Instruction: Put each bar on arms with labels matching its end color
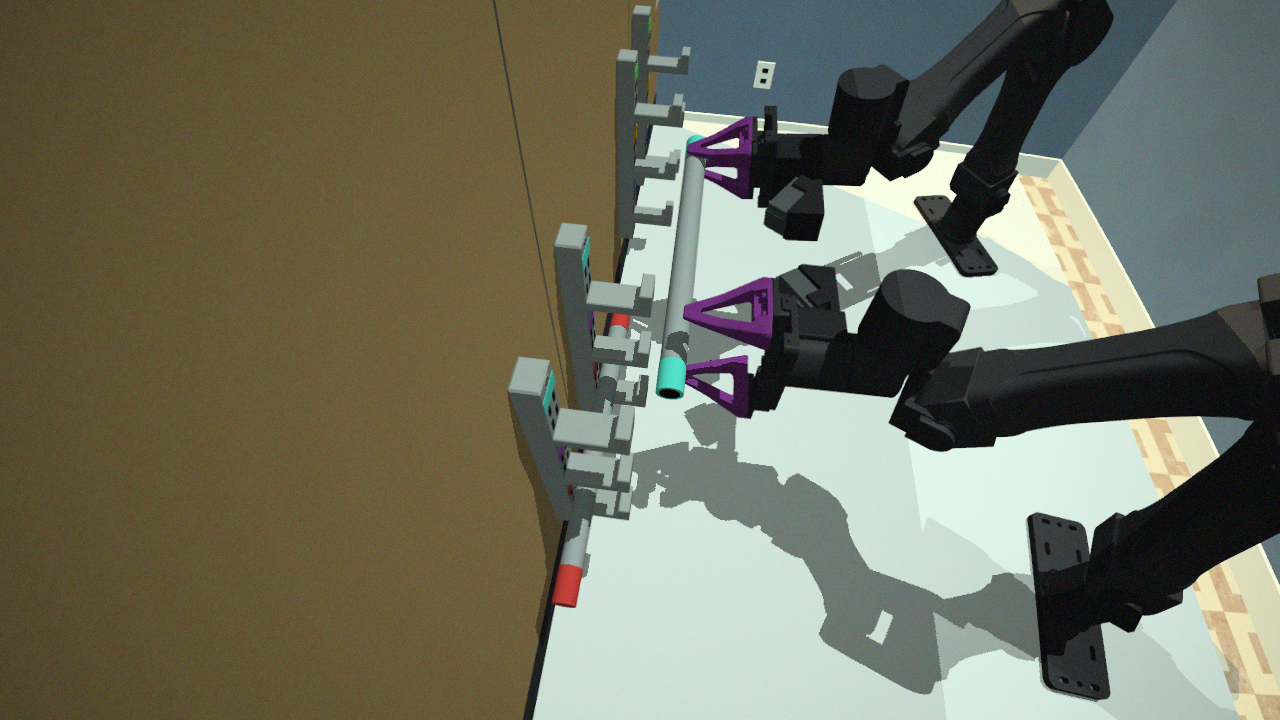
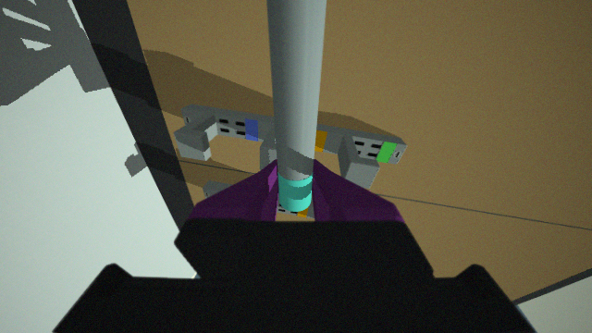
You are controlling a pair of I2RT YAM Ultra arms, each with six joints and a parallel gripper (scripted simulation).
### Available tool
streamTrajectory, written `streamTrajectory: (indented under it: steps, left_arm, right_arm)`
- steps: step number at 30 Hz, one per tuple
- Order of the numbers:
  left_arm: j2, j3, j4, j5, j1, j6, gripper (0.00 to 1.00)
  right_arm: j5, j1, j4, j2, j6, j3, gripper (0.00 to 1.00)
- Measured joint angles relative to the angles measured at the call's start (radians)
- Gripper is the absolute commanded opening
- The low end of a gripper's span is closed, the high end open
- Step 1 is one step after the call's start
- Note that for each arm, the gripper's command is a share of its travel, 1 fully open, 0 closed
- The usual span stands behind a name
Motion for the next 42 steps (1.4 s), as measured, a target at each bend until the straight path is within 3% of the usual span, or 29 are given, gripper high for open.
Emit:
streamTrajectory:
  steps: [42]
  left_arm:
    - [0.029,0.029,-0.010,0.039,0.036,0.000,1.00]
  right_arm:
    - [0.014,0.011,0.028,0.013,0.000,-0.016,0.00]
